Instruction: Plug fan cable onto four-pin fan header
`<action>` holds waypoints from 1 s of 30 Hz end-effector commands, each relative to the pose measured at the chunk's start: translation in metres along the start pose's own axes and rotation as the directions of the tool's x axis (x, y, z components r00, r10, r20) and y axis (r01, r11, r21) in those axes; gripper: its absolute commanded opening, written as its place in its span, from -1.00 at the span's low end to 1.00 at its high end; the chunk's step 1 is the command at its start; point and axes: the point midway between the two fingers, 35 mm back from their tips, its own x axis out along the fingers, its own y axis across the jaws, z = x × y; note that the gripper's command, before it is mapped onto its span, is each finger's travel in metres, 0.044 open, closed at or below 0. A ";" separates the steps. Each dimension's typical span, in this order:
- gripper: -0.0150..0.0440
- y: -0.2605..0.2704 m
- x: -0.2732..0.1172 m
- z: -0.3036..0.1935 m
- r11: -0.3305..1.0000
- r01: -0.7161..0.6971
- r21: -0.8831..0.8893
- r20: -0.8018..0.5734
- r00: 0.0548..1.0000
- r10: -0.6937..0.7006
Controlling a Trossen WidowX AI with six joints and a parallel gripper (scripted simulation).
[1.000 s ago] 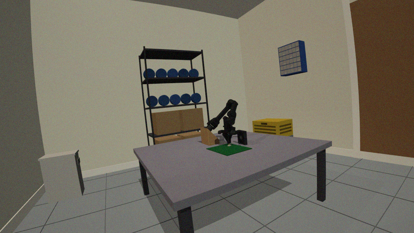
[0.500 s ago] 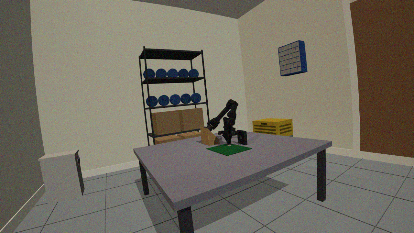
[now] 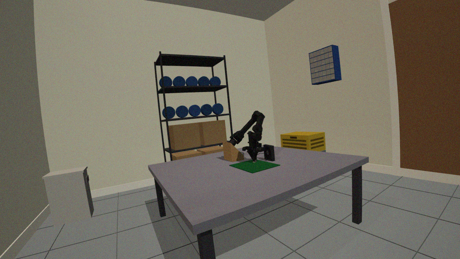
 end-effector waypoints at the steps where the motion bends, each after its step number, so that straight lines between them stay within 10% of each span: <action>1: -0.40 0.000 0.000 0.000 1.000 0.000 0.000 0.000 1.000 0.000; 10: 0.39 0.000 0.000 0.000 1.000 0.000 0.000 0.000 1.000 0.000; 24: 0.39 0.001 -0.055 -0.003 1.000 0.000 0.001 -0.002 1.000 0.000; 30: 0.39 0.054 -0.057 -0.083 1.000 -0.003 0.003 -0.013 1.000 0.003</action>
